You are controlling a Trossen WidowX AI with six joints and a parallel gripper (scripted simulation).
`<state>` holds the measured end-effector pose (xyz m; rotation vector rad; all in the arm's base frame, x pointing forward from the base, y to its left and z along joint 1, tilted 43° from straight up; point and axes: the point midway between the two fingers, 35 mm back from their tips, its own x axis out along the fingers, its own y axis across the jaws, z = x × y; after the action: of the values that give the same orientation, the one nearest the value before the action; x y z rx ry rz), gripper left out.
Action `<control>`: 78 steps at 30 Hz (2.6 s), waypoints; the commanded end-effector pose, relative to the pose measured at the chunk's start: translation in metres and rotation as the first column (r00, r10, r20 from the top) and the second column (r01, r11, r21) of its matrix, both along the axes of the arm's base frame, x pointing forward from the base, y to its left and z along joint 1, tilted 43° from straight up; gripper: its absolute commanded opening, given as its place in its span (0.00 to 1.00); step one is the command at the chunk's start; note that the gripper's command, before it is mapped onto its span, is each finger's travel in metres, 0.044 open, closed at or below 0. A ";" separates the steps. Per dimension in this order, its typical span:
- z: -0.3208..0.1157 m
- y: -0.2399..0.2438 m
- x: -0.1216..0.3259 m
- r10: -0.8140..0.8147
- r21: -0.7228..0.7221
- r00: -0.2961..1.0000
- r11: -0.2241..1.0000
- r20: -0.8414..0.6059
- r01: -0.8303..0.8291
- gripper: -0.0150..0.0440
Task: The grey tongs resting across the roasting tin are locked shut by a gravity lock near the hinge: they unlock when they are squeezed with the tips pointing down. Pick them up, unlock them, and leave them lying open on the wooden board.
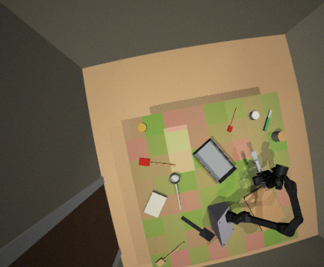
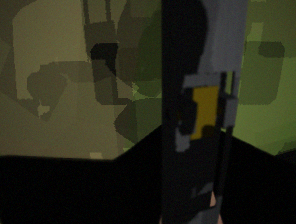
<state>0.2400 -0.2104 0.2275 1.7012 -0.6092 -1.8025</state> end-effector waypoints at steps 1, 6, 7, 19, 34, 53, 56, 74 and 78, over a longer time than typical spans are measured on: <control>0.008 -0.002 -0.008 -0.107 -0.003 0.988 0.994 0.113 0.108 0.00; 0.009 -0.002 -0.010 -0.127 -0.002 0.983 0.992 0.131 0.128 0.00; 0.009 -0.002 -0.010 -0.127 -0.002 0.983 0.992 0.131 0.128 0.00; 0.008 -0.023 -0.034 -0.104 0.046 0.992 0.994 0.067 0.101 0.00; 0.011 -0.054 -0.086 -0.025 0.124 0.999 0.992 -0.033 0.029 0.00; 0.018 -0.079 -0.153 0.100 0.189 0.991 0.979 -0.094 -0.081 0.00; 0.020 -0.081 -0.164 0.120 0.193 0.988 0.976 -0.100 -0.099 0.00; 0.031 -0.086 -0.228 0.259 0.191 0.953 0.955 -0.157 -0.228 0.00; 0.035 -0.085 -0.242 0.288 0.184 0.941 0.949 -0.175 -0.256 0.00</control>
<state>0.0069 -0.2979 0.2558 1.6165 -0.1427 -1.8480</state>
